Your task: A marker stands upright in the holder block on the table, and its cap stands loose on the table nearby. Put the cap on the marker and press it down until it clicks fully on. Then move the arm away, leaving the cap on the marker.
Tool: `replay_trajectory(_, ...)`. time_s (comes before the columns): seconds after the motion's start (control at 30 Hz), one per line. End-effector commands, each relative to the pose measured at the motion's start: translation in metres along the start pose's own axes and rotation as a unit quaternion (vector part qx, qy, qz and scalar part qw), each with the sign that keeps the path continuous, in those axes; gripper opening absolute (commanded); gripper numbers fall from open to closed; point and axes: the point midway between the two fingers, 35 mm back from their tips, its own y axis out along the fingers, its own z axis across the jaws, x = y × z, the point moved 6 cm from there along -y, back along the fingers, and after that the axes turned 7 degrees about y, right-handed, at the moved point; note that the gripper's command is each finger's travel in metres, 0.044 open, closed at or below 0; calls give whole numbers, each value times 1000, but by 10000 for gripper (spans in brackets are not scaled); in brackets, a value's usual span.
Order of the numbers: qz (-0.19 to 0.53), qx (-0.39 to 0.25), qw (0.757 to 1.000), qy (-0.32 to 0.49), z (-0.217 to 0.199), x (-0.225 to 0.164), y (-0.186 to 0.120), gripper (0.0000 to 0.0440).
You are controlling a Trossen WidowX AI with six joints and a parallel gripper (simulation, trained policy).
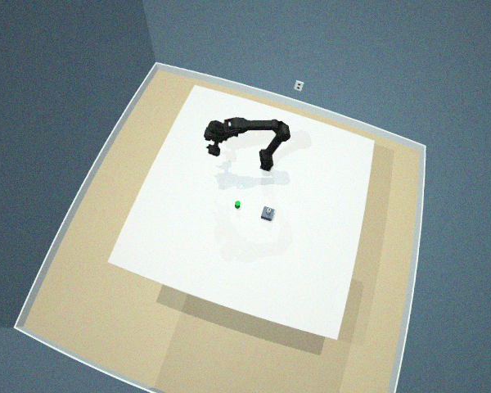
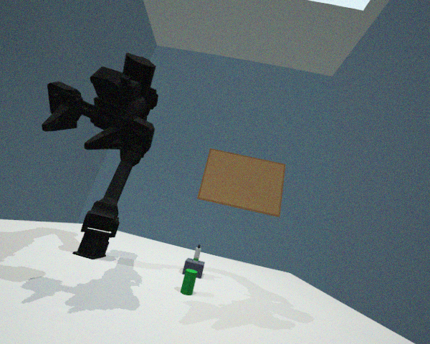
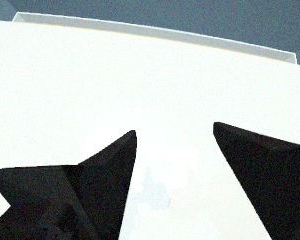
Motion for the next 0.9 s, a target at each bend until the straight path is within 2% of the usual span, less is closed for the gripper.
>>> replay_trajectory(0.0, 15, 2, 1000, 0, 10, 0, 8, 309)
replay_trajectory(0.87, 95, 19, 995, -3, 73, -12, 41, 321)
